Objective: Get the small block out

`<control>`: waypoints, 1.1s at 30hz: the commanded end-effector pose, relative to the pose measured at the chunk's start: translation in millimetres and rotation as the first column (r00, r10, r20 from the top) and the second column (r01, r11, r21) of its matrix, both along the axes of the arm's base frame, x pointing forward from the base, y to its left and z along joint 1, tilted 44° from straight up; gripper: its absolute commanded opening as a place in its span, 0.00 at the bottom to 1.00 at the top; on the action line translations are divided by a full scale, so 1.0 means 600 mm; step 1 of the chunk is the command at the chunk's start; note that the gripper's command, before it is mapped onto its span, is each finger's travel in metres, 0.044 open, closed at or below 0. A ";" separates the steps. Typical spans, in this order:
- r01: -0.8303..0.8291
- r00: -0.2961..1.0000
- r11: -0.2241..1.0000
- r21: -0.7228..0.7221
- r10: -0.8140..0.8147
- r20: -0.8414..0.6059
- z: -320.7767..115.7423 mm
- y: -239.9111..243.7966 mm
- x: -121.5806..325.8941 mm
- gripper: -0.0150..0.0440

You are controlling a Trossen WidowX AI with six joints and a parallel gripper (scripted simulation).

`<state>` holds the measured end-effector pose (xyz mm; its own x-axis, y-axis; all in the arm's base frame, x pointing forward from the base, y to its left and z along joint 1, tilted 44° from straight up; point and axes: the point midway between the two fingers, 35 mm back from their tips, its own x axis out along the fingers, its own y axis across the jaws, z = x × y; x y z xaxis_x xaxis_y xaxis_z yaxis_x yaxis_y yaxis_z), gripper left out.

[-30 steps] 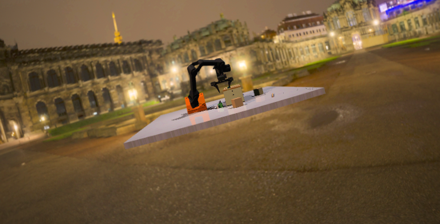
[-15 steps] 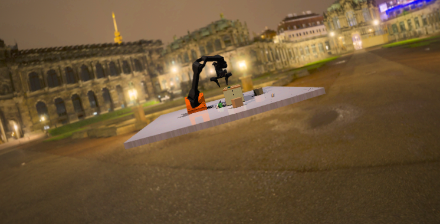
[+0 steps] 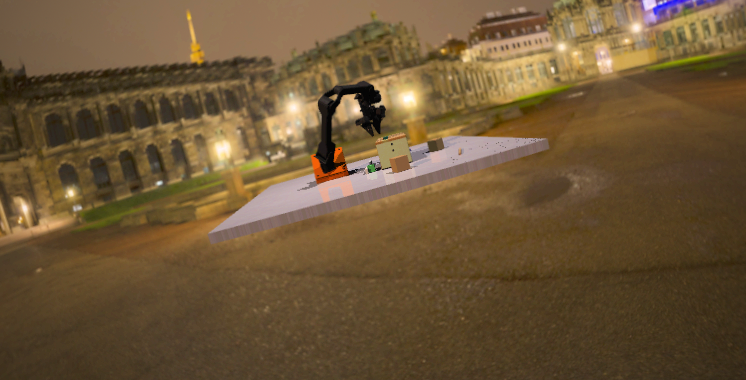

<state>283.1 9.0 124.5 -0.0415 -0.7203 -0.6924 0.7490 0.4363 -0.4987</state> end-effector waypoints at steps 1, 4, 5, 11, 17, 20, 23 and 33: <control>-0.522 0.739 0.843 0.127 0.522 -0.426 0.051 -0.034 -0.027 0.74; -0.600 0.630 0.781 0.176 0.596 -0.498 0.059 -0.039 -0.031 0.74; -0.623 0.590 0.758 0.193 0.617 -0.520 0.061 -0.041 -0.033 0.74; -0.730 0.331 0.612 0.306 0.707 -0.626 0.076 -0.053 -0.044 0.74; -0.777 0.036 0.454 0.437 0.725 -0.688 0.088 -0.063 -0.055 0.74; -0.779 -0.108 0.378 0.501 0.706 -0.700 0.096 -0.069 -0.062 0.74; -0.763 -0.255 0.304 0.570 0.669 -0.698 0.101 -0.074 -0.067 0.74; -0.616 -0.675 0.114 0.780 0.434 -0.596 0.119 -0.092 -0.088 0.74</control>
